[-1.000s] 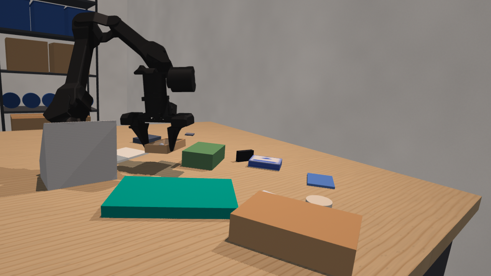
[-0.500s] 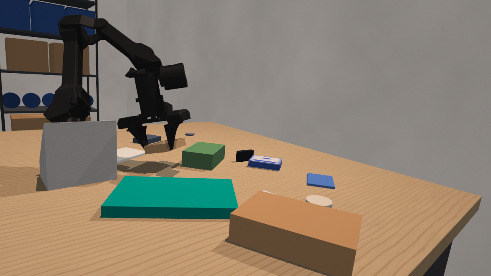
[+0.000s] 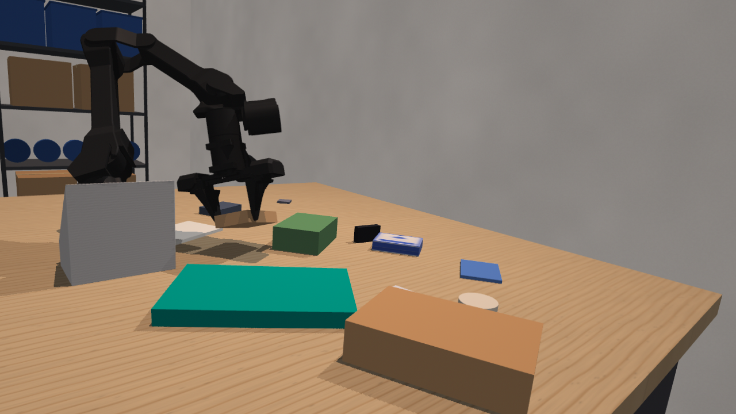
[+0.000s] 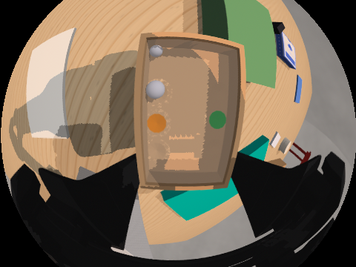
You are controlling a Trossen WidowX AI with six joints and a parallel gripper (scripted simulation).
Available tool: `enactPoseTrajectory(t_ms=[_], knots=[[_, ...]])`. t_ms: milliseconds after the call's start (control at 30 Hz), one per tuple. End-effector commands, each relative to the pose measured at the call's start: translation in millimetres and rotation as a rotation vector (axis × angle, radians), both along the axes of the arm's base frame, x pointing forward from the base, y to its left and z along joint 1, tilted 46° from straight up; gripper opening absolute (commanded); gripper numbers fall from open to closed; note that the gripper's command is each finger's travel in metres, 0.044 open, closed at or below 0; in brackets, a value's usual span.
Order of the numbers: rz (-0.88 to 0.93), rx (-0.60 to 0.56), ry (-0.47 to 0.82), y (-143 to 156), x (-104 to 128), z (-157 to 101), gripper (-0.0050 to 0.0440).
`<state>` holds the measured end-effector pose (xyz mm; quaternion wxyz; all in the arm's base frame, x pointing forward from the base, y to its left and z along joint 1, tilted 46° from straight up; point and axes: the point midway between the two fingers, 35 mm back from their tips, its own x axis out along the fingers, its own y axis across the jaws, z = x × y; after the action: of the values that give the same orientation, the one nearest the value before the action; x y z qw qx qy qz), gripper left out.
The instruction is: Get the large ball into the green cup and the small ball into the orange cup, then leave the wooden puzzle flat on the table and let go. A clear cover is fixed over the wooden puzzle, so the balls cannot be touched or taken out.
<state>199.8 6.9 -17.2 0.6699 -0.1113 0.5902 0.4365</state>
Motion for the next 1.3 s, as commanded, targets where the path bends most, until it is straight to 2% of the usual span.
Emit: enactPoseTrajectory(t_ms=[0,533,1267], knots=[[0.027,-0.044,0.027,-1,3,3,0.0000],[0.035,-0.007,0.045,-1,3,2,0.0000],[0.002,0.294,0.056,-3,2,-8,0.0000]])
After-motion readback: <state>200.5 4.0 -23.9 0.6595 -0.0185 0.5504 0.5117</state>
